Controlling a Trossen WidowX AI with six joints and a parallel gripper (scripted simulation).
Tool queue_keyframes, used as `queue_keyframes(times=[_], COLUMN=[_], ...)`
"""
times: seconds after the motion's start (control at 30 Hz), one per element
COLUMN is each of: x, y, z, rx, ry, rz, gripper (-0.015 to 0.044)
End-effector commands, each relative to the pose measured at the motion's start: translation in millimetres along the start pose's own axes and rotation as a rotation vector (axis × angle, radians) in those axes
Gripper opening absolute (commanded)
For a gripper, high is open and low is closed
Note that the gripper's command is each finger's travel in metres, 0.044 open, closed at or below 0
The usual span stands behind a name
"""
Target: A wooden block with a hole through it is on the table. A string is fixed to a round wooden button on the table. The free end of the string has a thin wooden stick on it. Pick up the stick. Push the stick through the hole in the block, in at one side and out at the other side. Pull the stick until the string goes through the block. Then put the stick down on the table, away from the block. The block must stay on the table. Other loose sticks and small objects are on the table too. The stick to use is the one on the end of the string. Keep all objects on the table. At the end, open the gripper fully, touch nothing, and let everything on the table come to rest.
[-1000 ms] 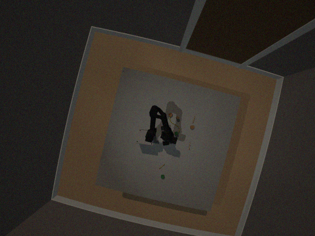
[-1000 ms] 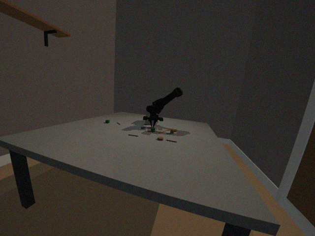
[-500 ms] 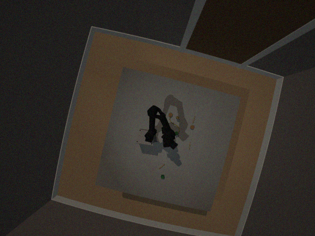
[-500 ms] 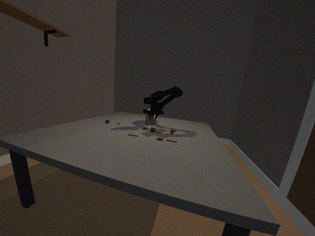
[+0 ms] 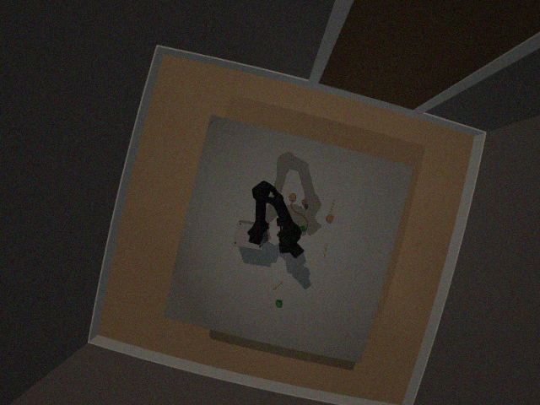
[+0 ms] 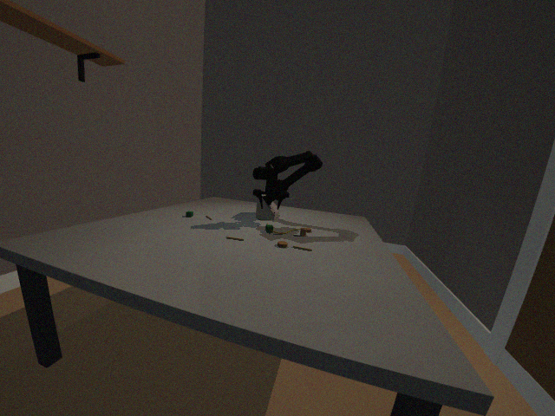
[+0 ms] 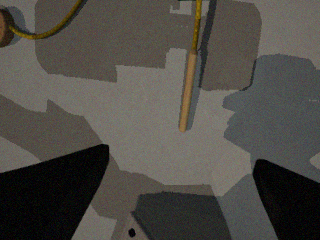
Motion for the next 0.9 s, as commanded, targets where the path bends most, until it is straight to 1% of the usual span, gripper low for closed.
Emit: queue_keyframes(times=[0.0, 0.2, 0.87], x=[-19.4, -13.6, -14.9], y=[-1.2, -2.4, -2.1], z=[-0.7, -1.1, -0.8], rx=[-0.006, -0.004, -0.004], ry=[0.006, 0.007, 0.005], rz=[-0.004, -0.010, -0.008], gripper=[0.0440, 0.0440, 0.0440])
Point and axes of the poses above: the point midway between the two fingers, 35 mm back from their tips, its own x axis out along the fingers, its own z axis across the jaws, y = z × x, the point moved 1 cm from there along -x, back along the fingers, and after that the axes turned 5 degrees about x, right-handed, at the moved point
